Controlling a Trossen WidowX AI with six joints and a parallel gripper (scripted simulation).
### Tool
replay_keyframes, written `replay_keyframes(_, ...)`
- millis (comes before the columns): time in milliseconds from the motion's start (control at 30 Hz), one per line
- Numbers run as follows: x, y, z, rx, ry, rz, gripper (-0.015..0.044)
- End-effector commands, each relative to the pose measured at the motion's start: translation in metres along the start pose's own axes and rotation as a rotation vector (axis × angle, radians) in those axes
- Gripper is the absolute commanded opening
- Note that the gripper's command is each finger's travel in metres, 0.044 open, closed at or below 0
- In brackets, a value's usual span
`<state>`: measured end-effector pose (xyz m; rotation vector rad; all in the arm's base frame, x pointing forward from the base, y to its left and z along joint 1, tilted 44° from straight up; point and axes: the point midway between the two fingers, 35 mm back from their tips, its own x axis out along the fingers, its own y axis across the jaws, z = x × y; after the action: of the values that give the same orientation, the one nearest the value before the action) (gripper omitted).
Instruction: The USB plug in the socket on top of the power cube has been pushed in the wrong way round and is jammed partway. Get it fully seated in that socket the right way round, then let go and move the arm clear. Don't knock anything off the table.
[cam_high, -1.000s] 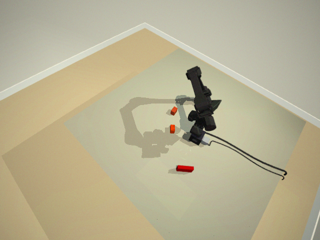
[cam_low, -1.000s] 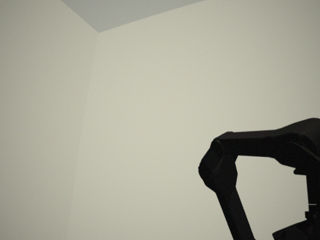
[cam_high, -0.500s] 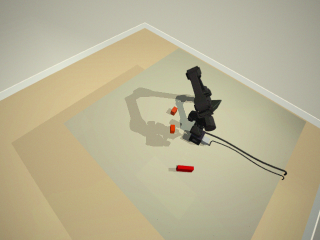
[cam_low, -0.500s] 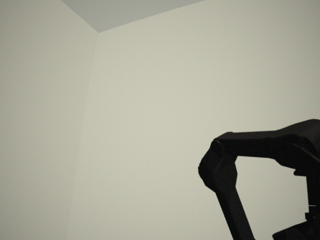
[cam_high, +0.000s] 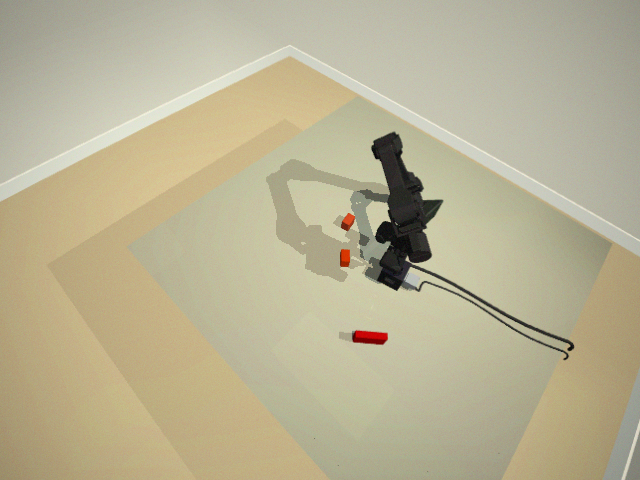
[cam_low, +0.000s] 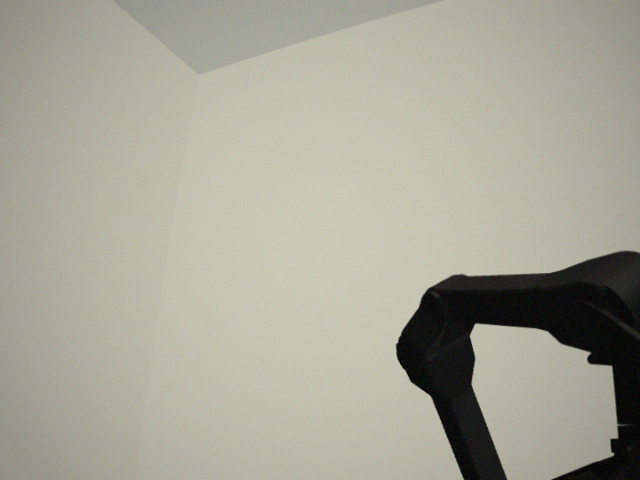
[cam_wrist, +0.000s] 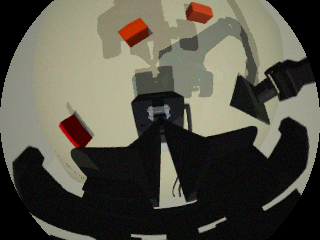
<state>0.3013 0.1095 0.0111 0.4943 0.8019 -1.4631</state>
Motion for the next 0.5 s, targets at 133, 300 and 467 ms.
replay_keyframes(133,0.0015,-0.0001,0.0007,-0.004,-0.003,0.002,0.0)
replay_keyframes(300,0.0021,-0.0001,0.0007,-0.004,-0.003,0.002,0.0)
replay_keyframes(467,0.0027,-0.0001,0.0007,-0.004,-0.003,0.002,0.0)
